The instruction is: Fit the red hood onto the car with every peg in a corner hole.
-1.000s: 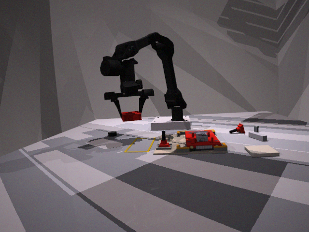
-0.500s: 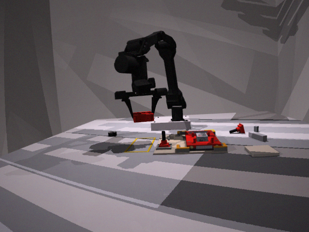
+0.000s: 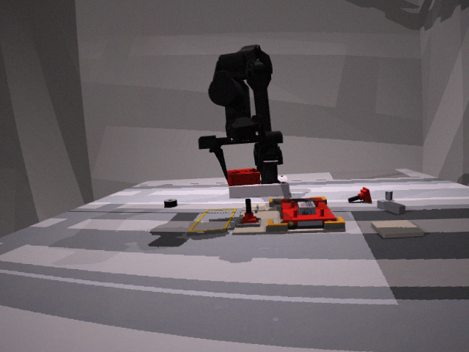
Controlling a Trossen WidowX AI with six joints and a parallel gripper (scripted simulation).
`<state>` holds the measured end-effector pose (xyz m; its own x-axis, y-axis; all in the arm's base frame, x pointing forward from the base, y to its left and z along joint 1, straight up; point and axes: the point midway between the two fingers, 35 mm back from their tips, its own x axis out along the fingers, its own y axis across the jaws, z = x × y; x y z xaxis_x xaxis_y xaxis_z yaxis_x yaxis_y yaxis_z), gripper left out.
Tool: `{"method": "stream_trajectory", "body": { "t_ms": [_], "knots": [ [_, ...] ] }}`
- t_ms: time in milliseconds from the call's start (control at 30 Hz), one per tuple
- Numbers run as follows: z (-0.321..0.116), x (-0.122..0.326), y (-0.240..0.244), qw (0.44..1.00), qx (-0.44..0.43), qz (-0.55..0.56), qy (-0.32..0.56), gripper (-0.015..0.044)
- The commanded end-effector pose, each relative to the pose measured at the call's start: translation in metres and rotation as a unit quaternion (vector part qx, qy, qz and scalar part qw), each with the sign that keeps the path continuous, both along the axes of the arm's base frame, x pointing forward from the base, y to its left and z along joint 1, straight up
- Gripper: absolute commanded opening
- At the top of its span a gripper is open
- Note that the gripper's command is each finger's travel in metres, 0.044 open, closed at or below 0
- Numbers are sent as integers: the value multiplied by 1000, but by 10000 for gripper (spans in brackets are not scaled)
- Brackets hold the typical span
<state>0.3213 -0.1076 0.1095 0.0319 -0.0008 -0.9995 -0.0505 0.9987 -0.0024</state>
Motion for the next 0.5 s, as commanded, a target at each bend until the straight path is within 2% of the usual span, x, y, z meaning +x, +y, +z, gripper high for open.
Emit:
{"method": "stream_trajectory", "body": {
  "t_ms": [0,467],
  "knots": [
    [2,8,16,1000,3,-6,-5,0],
    [3,29,77,999,9,-53,-5,0]
  ]
}}
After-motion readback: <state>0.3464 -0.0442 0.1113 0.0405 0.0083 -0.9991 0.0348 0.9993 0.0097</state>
